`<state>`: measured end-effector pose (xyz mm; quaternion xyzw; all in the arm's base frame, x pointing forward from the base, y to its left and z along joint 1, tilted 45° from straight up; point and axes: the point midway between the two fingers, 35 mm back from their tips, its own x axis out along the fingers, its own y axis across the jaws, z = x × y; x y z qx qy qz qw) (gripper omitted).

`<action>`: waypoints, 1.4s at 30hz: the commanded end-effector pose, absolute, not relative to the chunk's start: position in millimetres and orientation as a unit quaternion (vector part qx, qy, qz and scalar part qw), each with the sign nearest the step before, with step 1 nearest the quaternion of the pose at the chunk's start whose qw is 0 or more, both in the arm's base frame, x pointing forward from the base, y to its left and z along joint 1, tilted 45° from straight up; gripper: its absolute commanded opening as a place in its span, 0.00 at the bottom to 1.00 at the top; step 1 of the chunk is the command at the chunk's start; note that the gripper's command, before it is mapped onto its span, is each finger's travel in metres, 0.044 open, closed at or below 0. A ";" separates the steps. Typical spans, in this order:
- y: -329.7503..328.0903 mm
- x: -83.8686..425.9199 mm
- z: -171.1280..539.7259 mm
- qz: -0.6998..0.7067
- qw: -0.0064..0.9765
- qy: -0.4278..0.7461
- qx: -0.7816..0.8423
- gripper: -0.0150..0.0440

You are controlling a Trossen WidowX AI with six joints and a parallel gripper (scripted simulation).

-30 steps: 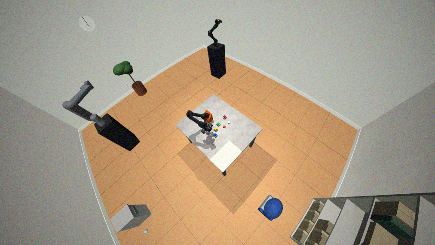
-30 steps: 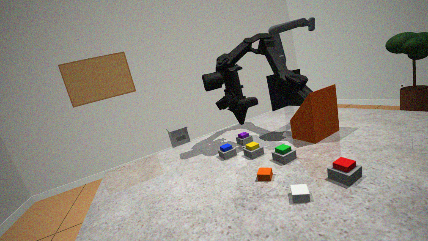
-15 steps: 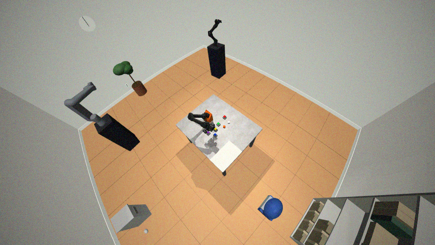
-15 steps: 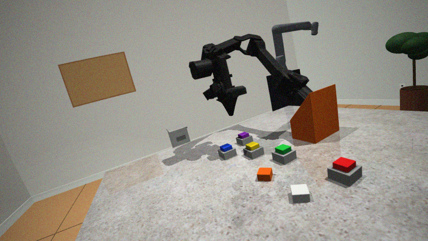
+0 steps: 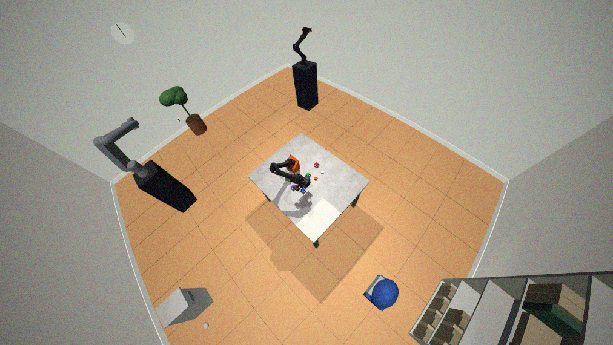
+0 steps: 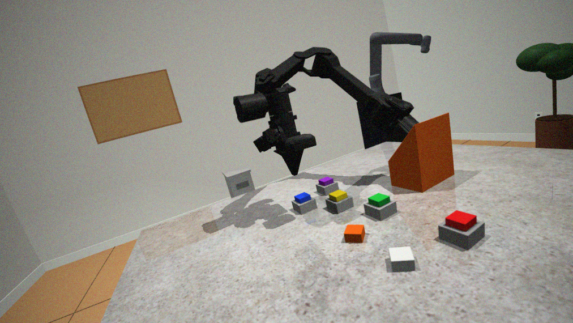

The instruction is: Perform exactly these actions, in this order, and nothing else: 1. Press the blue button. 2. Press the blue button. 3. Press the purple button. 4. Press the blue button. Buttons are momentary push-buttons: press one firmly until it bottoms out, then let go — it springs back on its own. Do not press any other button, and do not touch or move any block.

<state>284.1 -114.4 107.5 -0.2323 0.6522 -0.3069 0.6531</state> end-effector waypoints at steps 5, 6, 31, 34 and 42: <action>-138.0 277.1 84.2 -0.309 0.644 0.659 -0.236 0.29; -138.5 277.1 83.6 -0.309 0.644 0.659 -0.236 0.29; -161.9 274.9 60.8 -0.310 0.644 0.659 -0.237 0.29; -161.9 274.9 60.8 -0.310 0.644 0.659 -0.237 0.29; -161.9 274.9 60.8 -0.310 0.644 0.659 -0.237 0.29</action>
